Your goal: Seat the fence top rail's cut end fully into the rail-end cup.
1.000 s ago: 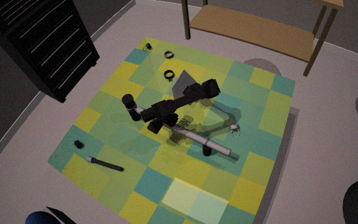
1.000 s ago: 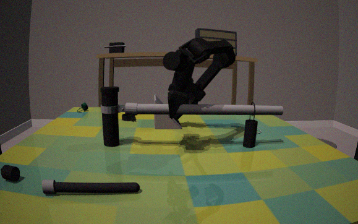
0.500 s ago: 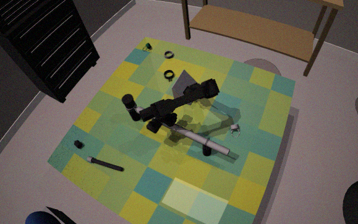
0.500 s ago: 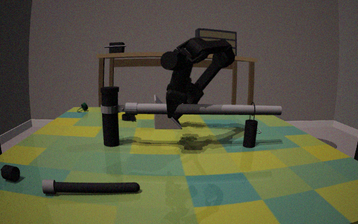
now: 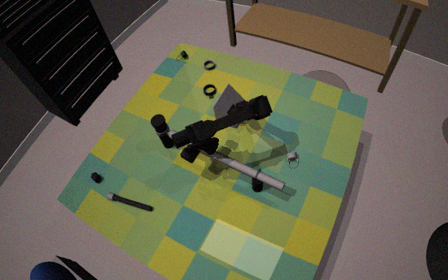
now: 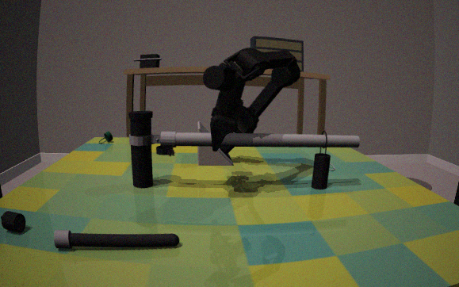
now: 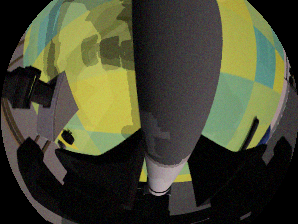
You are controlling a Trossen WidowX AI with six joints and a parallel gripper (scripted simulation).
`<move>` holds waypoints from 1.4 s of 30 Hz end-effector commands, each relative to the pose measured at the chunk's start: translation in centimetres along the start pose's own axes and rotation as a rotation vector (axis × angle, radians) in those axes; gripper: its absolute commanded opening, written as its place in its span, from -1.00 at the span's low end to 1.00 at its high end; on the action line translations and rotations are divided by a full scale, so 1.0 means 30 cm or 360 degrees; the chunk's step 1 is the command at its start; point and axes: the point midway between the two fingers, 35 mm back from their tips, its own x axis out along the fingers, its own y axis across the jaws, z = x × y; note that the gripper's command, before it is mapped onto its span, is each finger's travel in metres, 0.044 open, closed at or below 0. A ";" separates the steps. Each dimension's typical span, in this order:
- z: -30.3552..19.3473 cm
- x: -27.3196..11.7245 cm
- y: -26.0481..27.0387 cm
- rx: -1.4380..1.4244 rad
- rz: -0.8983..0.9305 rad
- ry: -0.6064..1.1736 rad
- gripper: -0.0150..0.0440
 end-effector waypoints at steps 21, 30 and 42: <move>-0.012 0.004 0.000 -0.0001 0.0000 0.0000 -0.31; -0.008 -0.004 -0.001 -0.0001 0.0000 0.0000 0.49; 0.081 -0.155 0.004 -0.0001 0.0002 -0.0001 1.00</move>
